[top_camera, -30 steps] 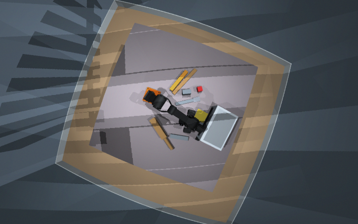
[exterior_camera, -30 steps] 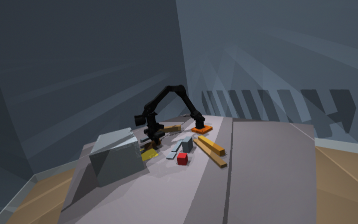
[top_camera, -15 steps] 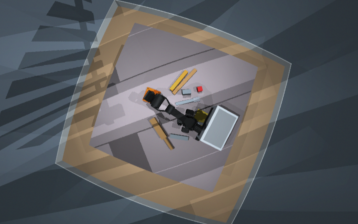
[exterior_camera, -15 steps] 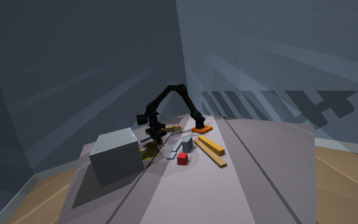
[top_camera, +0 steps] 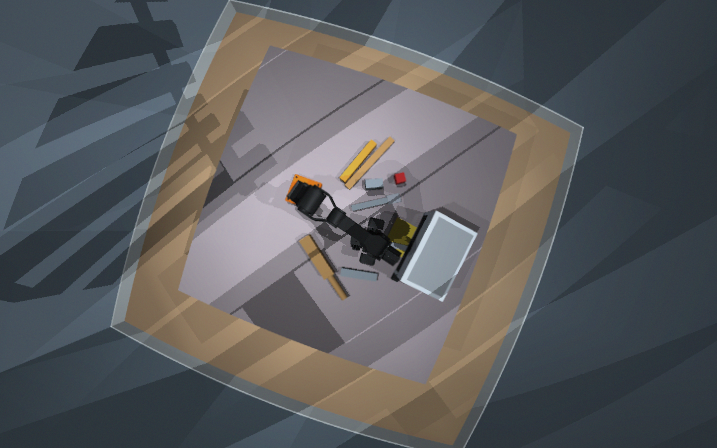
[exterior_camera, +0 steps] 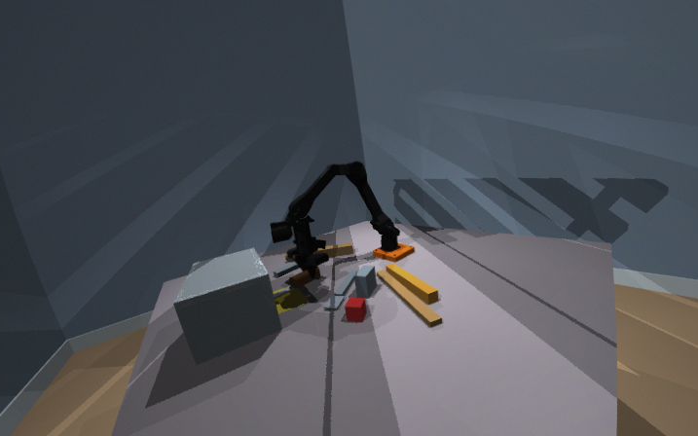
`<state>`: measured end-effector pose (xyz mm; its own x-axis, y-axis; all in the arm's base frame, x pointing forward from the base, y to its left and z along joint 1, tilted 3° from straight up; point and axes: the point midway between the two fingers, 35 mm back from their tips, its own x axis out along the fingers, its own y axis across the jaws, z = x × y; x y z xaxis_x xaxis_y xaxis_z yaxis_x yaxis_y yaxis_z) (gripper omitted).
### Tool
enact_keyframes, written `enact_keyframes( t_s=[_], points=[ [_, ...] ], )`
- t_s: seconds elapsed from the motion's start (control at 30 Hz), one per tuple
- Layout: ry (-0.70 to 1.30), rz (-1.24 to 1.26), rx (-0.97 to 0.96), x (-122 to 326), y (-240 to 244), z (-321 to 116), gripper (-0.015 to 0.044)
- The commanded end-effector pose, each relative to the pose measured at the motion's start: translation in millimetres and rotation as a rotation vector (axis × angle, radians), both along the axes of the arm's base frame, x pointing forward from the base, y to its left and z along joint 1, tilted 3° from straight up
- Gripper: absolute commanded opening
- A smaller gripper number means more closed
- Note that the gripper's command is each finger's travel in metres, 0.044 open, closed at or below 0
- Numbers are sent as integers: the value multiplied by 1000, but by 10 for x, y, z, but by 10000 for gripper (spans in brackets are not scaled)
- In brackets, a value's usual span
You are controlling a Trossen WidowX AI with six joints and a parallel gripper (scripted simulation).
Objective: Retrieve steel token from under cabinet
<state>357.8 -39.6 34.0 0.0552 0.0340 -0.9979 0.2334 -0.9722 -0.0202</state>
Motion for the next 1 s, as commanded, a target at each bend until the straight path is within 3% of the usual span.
enact_keyframes(
  t_s=[0.0, 0.97],
  points=[
    [2, 3, 1, -56, -14, -11, 0],
    [4, 3, 1, -366, -97, -35, 0]
  ],
)
